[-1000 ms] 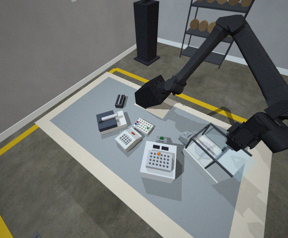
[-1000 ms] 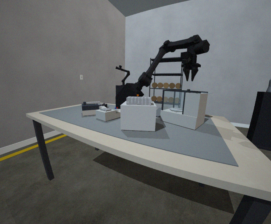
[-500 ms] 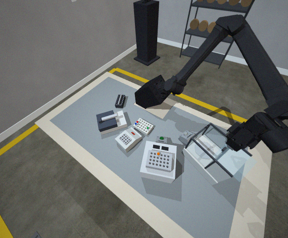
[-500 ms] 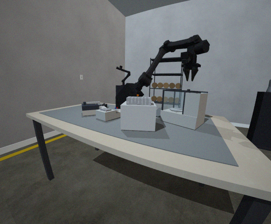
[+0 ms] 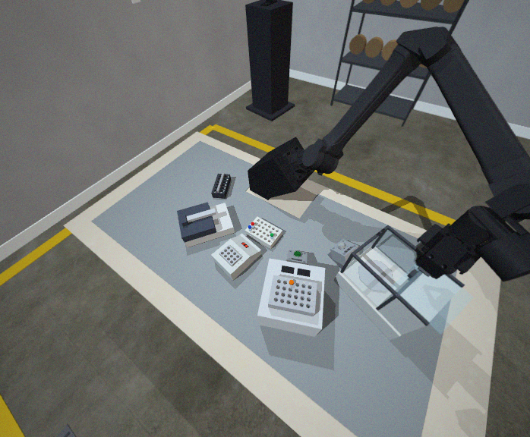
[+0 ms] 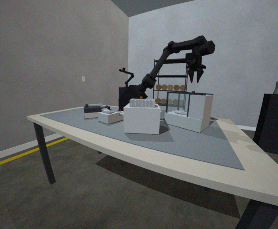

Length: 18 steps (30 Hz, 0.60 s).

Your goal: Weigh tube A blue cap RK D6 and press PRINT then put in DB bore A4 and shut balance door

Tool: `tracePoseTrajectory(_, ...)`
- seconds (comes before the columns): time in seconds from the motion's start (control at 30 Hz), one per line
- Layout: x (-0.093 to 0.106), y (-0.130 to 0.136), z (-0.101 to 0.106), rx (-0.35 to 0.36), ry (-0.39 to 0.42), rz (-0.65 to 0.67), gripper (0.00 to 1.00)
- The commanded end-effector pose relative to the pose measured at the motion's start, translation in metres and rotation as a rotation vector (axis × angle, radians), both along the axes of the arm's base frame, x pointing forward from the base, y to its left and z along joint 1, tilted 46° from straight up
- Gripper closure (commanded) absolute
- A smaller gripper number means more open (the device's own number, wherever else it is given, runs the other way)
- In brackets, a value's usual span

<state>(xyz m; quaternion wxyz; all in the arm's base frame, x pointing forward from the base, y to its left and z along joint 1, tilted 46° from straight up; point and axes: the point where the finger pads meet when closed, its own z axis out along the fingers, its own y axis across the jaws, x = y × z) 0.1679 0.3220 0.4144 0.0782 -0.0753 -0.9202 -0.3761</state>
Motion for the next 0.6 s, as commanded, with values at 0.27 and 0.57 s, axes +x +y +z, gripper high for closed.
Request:
tracePoseTrajectory(0.27,0.064,0.006,-0.034,0.006,-0.109,0.024,0.64)
tracePoseTrajectory(0.57,0.112,0.002,-0.067,-0.007,-0.210,0.053,0.64)
